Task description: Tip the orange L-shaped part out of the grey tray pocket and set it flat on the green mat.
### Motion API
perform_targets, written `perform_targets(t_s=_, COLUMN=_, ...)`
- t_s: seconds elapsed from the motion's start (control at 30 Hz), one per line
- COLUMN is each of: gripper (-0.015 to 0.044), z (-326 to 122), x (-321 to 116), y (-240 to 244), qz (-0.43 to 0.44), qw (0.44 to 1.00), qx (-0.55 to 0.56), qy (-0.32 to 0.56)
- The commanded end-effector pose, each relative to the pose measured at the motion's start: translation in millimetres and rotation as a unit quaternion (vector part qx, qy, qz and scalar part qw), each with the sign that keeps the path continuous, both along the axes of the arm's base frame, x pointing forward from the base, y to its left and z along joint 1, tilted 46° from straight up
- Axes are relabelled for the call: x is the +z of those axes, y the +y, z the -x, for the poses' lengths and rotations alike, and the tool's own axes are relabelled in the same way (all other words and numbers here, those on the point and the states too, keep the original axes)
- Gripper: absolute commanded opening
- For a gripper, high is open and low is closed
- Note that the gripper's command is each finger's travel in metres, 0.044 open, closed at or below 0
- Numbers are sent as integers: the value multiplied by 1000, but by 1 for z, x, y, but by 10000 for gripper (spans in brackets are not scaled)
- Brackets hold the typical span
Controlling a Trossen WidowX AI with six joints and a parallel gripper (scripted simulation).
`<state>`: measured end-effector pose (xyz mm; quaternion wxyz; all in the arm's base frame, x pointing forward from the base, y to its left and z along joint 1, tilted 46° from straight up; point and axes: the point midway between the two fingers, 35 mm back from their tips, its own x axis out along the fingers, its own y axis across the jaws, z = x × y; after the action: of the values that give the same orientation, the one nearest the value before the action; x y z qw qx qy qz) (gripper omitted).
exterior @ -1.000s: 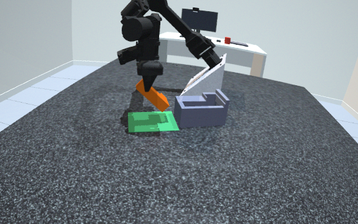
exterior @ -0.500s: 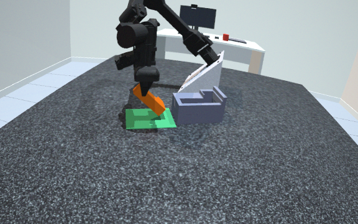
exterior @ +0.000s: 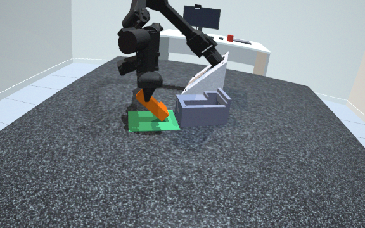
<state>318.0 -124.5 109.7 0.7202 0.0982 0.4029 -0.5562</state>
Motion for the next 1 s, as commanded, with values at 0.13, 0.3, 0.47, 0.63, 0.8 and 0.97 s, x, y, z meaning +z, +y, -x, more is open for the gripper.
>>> perform_targets(t_s=0.13, gripper=0, z=0, x=-1, y=0, qz=-1, qw=1000, qx=1, qy=1)
perform_targets(t_s=0.3, gripper=0, z=0, x=0, y=0, qz=0, qw=1000, qx=0, qy=0)
perform_targets(t_s=0.47, gripper=131, z=0, x=0, y=0, qz=0, qw=1000, qx=0, qy=0)
perform_targets(t_s=0.63, gripper=263, z=0, x=2, y=2, qz=0, qw=1000, qx=0, qy=0)
perform_targets(t_s=0.8, gripper=394, z=-1, x=31, y=35, qz=-4, qw=1000, qx=0, qy=1)
perform_targets(t_s=0.97, gripper=400, z=5, x=60, y=64, qz=-3, qw=1000, qx=1, qy=2)
